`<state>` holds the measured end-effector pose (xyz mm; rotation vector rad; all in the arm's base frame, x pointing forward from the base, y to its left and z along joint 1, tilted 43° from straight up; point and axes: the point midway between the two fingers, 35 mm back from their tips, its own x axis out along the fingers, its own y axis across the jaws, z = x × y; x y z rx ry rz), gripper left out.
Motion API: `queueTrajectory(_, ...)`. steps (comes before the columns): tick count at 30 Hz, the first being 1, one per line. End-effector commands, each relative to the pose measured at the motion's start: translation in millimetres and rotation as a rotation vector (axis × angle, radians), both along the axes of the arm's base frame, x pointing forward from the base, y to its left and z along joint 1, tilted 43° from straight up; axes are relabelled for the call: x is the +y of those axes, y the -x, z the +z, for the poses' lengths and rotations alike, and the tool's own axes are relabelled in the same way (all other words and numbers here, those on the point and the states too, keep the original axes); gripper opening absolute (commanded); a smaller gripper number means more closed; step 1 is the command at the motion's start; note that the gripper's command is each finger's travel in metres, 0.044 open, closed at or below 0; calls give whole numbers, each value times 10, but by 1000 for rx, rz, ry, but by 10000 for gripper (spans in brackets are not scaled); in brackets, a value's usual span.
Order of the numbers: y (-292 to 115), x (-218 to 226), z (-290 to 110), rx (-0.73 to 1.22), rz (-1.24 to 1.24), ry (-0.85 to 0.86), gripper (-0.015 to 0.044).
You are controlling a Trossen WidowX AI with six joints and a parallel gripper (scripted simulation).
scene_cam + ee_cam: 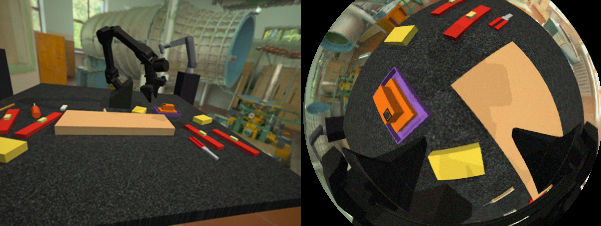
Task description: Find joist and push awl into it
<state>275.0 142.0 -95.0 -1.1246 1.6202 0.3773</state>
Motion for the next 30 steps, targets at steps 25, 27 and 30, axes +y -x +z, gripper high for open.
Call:
queueTrajectory(25,284,-2293,1195,-383,-740,278,440)
queueTrajectory(27,302,-2303,1205,-383,-740,278,440)
queueTrajectory(30,329,-2319,1220,-383,-740,278,440)
